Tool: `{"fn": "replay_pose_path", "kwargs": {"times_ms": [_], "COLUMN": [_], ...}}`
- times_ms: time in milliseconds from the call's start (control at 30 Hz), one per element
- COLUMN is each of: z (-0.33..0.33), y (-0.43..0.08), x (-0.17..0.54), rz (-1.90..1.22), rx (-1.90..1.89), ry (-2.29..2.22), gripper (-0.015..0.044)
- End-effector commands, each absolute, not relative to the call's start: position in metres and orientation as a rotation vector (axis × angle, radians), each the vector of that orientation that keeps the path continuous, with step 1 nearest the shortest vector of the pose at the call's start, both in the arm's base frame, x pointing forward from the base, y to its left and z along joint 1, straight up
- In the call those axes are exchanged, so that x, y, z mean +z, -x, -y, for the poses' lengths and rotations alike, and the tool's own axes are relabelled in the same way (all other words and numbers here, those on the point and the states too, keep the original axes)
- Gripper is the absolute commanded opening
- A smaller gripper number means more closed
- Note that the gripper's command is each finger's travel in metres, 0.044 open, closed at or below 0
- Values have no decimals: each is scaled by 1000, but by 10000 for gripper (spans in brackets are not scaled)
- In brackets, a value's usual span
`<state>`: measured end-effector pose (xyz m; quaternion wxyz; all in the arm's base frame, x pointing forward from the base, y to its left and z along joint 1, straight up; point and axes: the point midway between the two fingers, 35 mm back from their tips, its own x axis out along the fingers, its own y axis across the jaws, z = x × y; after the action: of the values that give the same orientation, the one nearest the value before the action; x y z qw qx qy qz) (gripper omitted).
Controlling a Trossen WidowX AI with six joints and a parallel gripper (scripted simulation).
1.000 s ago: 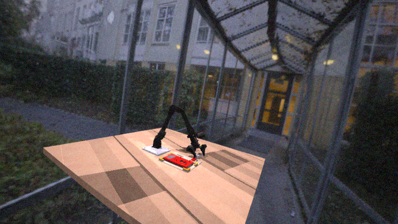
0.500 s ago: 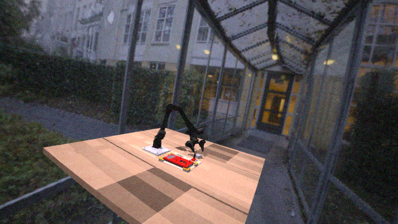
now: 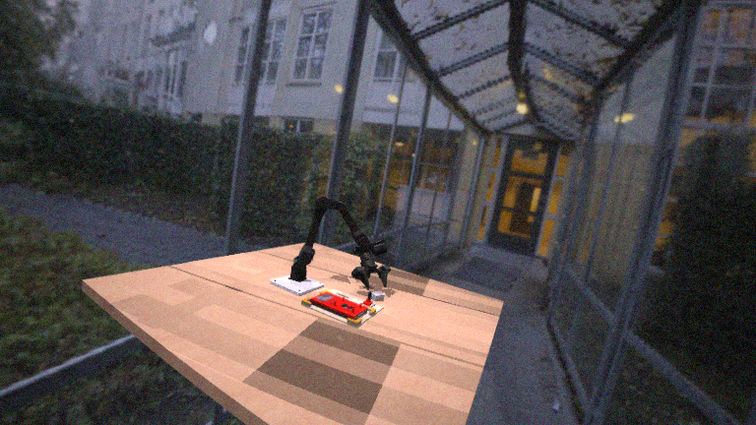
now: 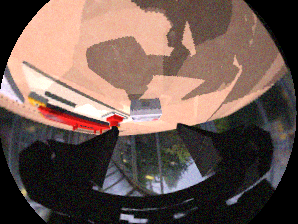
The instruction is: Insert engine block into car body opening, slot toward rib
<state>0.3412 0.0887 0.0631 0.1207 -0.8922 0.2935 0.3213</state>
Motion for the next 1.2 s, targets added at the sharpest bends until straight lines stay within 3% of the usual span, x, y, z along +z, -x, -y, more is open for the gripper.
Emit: {"fn": "replay_pose_path", "kwargs": {"times_ms": [0,1167], "z": [-89,-81], "y": [-341,-366], "x": [62,83], "rz": [-855,-1137], "rx": [942,911], "ry": [2609,1584], "gripper": [440,440]}}
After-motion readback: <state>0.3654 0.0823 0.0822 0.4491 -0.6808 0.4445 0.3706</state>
